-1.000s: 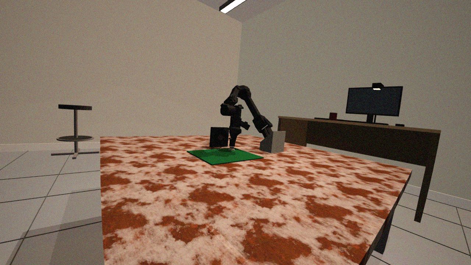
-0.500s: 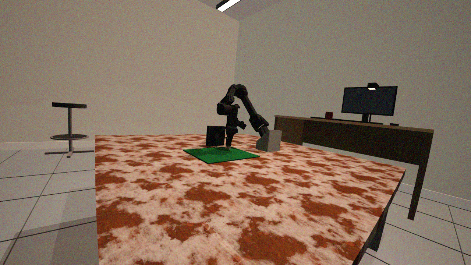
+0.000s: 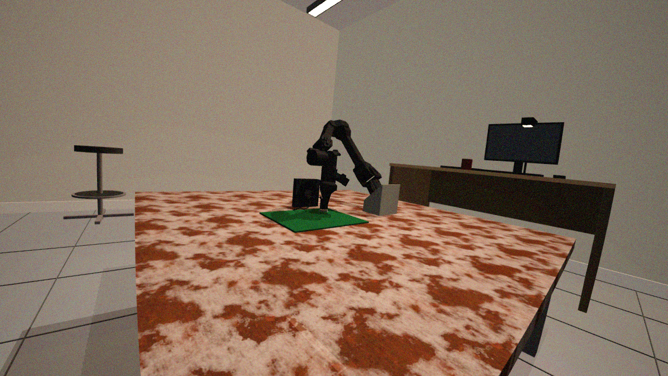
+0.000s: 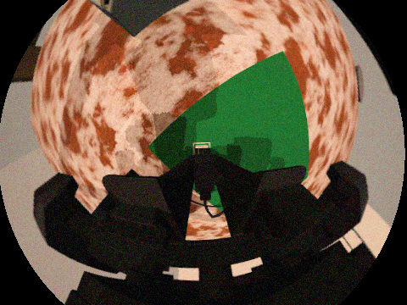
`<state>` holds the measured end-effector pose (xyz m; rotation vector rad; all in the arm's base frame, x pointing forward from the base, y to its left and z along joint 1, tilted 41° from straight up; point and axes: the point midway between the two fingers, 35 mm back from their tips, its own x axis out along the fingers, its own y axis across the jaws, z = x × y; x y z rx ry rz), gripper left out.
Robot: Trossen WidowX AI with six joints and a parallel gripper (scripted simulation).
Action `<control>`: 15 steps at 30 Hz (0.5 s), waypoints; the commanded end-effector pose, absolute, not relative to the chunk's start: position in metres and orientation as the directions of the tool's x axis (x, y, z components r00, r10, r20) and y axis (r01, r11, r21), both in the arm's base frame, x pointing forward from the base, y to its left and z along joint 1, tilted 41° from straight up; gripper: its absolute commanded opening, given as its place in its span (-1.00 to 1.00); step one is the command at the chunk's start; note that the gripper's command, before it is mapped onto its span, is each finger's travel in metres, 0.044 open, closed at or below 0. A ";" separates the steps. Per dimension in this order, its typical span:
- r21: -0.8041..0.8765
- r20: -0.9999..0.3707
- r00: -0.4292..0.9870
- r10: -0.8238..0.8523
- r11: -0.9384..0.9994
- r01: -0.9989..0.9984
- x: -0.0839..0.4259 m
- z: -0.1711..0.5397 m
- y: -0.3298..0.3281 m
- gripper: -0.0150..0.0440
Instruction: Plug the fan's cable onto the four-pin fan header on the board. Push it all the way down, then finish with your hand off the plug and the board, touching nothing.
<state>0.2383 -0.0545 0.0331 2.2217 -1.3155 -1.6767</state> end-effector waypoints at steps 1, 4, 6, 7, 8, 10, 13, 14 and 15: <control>0.517 -0.754 0.041 -0.656 -0.631 -0.578 0.238 0.031 -0.058 -0.49; 0.518 -0.754 0.041 -0.656 -0.631 -0.578 0.238 0.029 -0.059 -0.49; 0.518 -0.754 0.041 -0.656 -0.631 -0.578 0.238 0.028 -0.060 -0.49; 0.518 -0.754 0.041 -0.656 -0.631 -0.578 0.238 0.028 -0.060 -0.49; 0.511 -0.758 0.043 -0.651 -0.633 -0.582 0.238 0.030 -0.057 -0.40; 0.511 -0.758 0.043 -0.651 -0.633 -0.582 0.238 0.030 -0.057 -0.22; 0.511 -0.758 0.043 -0.651 -0.633 -0.582 0.238 0.030 -0.057 0.04; 0.511 -0.758 0.043 -0.651 -0.633 -0.582 0.238 0.030 -0.057 0.13; 0.511 -0.758 0.043 -0.651 -0.633 -0.582 0.238 0.030 -0.057 0.22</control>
